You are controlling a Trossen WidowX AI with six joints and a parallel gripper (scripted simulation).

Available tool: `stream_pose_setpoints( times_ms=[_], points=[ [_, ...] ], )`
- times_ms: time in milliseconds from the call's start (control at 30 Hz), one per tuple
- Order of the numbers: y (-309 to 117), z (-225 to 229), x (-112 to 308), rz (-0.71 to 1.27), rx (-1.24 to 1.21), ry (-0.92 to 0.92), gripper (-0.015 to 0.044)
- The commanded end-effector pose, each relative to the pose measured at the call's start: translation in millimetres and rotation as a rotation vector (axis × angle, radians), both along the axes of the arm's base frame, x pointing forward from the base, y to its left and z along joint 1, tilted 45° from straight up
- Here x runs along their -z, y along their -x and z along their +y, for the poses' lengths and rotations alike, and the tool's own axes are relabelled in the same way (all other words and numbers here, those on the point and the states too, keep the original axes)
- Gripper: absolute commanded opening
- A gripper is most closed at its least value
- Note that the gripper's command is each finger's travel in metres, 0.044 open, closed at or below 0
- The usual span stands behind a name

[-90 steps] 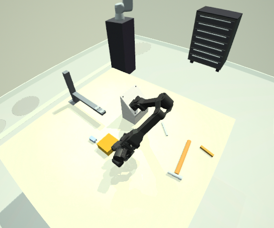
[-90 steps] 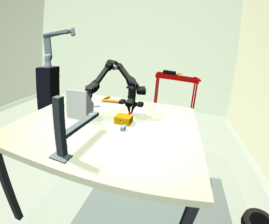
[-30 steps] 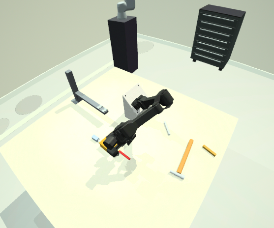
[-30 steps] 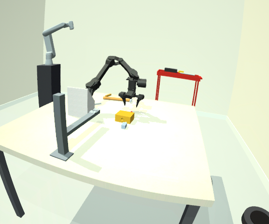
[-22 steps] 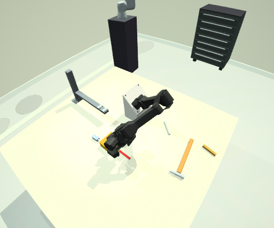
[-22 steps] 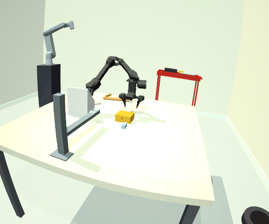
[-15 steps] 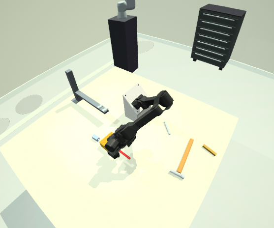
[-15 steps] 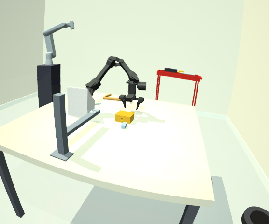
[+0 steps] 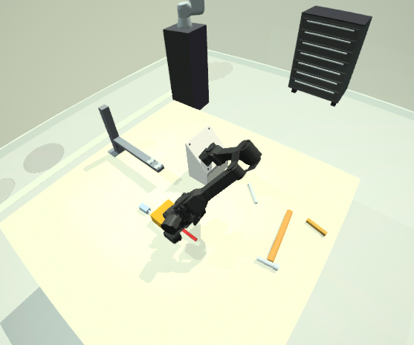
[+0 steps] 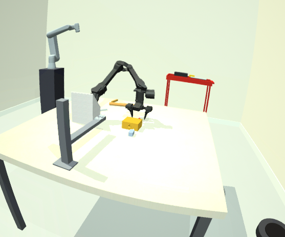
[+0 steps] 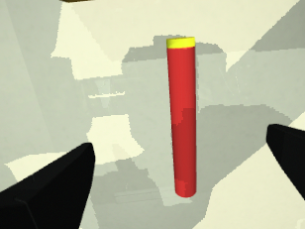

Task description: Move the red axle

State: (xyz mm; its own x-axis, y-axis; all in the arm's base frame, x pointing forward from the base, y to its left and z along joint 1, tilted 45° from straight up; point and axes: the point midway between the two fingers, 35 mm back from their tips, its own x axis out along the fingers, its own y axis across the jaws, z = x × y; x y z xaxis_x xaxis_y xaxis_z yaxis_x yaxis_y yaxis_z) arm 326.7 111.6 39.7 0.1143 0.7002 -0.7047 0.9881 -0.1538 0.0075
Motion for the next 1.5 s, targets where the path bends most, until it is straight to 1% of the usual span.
stream_pose_setpoints(
  times_ms=[0,467,967,1200,1333,1467],
  points=[
    [1.8,4.8,7.2,0.013,0.001,0.003,0.044],
    [1.7,13.6,15.3,0.013,0.002,0.001,0.044],
    [1.1,13.4,13.4,0.006,-0.002,-0.003,0.0046],
    [1.1,13.4,13.4,0.006,-0.002,-0.003,0.0],
    [0.2,8.7,9.7,0.006,-0.002,0.0,0.0],
    [-1.5,-7.6,-3.5,0.007,-0.001,0.007,0.0]
  ],
)
